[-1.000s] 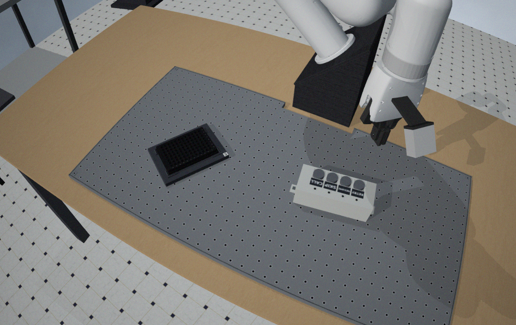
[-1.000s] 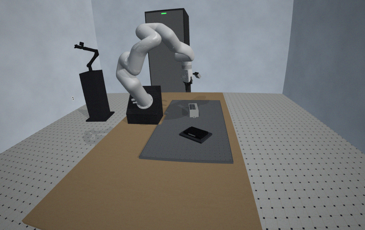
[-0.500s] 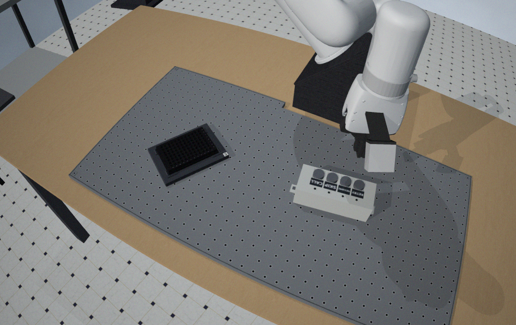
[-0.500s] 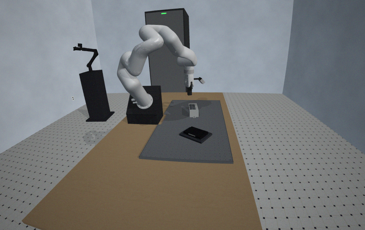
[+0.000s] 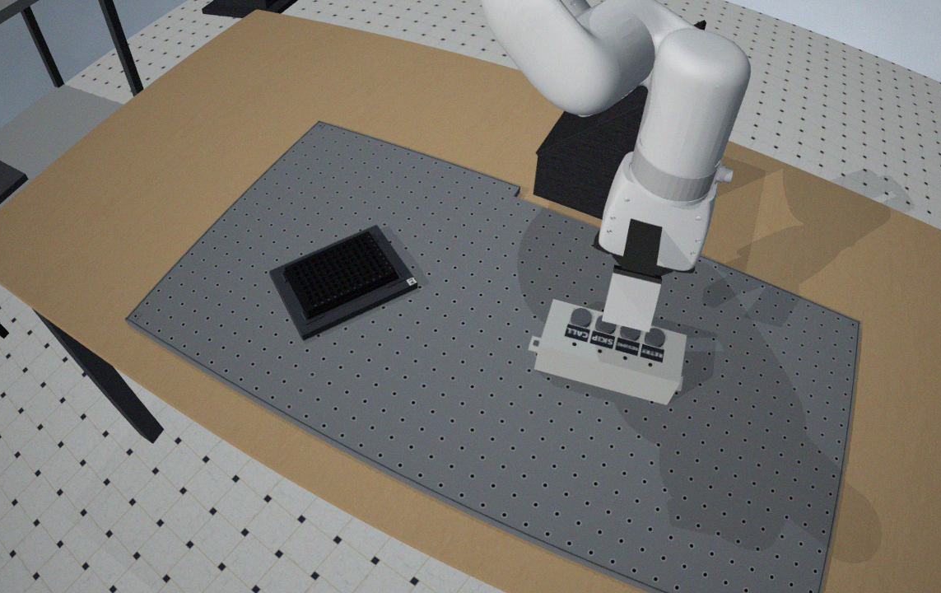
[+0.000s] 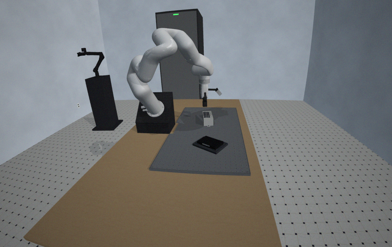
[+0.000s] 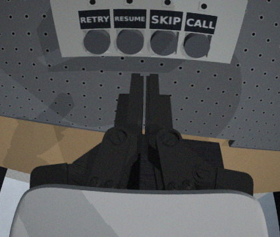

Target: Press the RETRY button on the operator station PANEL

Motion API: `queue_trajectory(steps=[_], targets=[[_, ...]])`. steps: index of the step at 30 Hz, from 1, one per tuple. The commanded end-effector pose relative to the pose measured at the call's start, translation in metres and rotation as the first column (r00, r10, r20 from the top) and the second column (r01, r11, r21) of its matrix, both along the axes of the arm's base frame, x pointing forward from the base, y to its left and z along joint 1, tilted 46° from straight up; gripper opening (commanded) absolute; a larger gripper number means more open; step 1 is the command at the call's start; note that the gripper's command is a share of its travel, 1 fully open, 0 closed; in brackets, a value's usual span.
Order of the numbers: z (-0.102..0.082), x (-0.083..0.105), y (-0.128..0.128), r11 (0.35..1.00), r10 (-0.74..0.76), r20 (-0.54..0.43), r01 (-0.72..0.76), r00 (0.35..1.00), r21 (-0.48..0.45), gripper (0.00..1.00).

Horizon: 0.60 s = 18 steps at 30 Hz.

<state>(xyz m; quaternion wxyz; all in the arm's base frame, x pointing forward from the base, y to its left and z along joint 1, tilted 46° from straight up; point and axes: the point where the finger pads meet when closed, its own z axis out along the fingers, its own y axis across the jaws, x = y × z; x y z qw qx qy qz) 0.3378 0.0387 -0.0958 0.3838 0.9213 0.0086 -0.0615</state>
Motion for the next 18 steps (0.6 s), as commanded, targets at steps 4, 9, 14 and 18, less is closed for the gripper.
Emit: queue_trajectory(steps=[4, 9, 14, 18], targets=[[-0.004, 0.001, -0.005, 1.000, -0.007, 0.017, 0.007, 1.000, 0.000, 0.00], [-0.010, 0.000, -0.011, 1.000, -0.007, 0.017, 0.007, 1.000, 0.000, 0.00], [-0.016, -0.001, -0.017, 1.000, -0.007, 0.017, 0.007, 1.000, 0.000, 0.00], [-0.018, -0.001, -0.019, 1.000, -0.007, 0.017, 0.007, 1.000, 0.000, 0.00]])
